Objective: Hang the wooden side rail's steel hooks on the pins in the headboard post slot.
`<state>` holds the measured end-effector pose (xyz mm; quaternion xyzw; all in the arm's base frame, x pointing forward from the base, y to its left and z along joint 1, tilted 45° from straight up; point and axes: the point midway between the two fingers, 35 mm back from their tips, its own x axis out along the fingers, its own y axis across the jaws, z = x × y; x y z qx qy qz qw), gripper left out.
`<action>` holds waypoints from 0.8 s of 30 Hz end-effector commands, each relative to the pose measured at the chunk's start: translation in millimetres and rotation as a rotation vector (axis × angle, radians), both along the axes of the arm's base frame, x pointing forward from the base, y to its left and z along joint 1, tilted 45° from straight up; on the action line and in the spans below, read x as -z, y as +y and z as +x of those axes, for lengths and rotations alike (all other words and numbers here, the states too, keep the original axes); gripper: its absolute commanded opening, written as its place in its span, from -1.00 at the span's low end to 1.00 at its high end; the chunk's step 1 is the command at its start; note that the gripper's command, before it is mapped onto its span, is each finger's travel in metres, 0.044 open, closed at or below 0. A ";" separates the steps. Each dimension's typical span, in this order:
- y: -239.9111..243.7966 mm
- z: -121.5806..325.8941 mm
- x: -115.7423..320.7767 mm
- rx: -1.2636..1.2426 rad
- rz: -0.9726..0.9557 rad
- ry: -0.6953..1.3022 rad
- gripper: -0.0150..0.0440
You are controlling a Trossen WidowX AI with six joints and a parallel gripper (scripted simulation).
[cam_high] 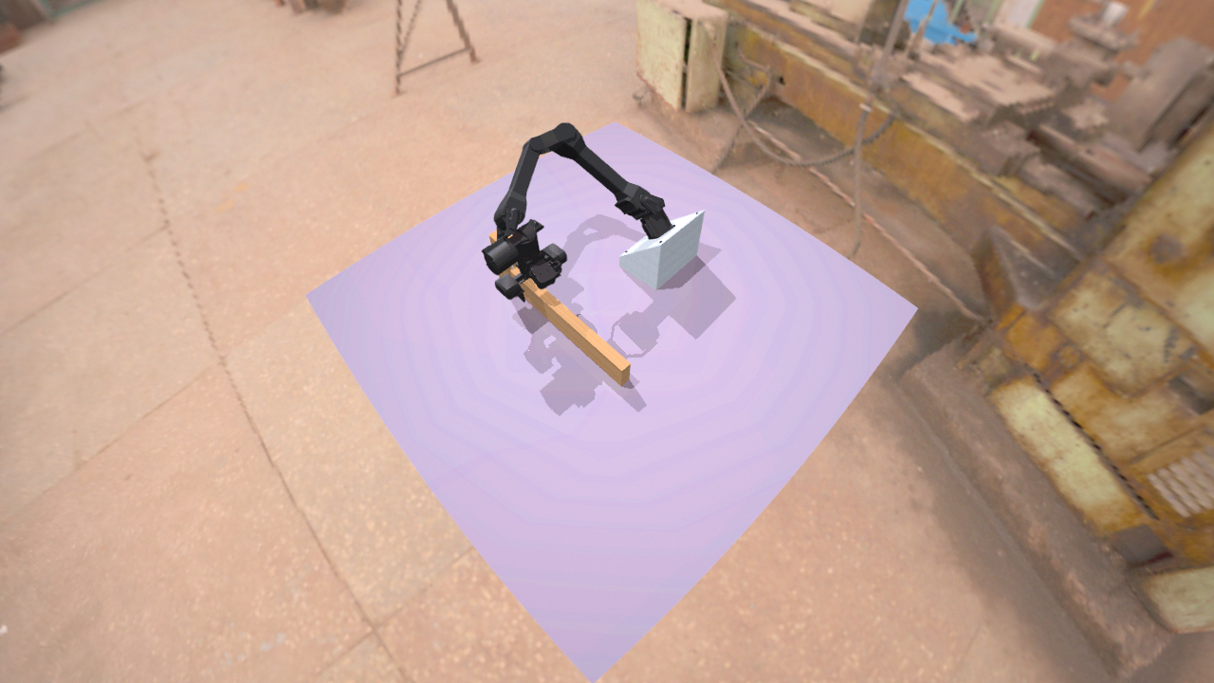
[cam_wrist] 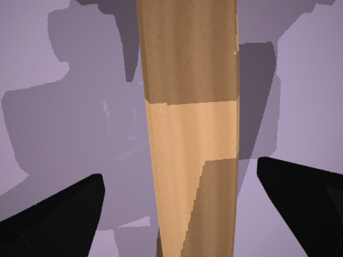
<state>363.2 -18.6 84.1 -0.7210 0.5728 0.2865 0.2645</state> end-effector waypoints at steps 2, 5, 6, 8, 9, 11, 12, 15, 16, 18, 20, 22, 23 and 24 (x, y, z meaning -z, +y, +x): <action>13.8 -1.6 -16.2 -0.005 -0.003 -0.019 1.00; 13.8 -1.6 -16.2 -0.005 -0.003 -0.019 1.00; 13.8 -1.6 -16.2 -0.005 -0.003 -0.019 1.00; 19.2 -2.2 -10.8 -0.005 -0.002 -0.019 1.00; 23.4 -2.7 -6.6 -0.005 -0.002 -0.019 1.00; 33.4 -4.3 3.3 -0.005 -0.001 -0.019 1.00; 35.1 -4.7 5.1 -0.005 -0.001 -0.019 1.00; 35.1 -4.7 5.1 -0.005 -0.001 -0.019 1.00; 35.1 -4.7 5.1 -0.005 -0.001 -0.019 1.00; 32.9 -3.9 2.0 -0.010 -0.001 -0.018 1.00; 32.9 -3.9 2.0 -0.010 -0.001 -0.018 1.00; 32.9 -3.9 2.0 -0.010 -0.001 -0.018 1.00; 32.9 -3.9 2.0 -0.010 -0.001 -0.018 1.00; 32.9 -3.9 2.0 -0.010 -0.001 -0.018 1.00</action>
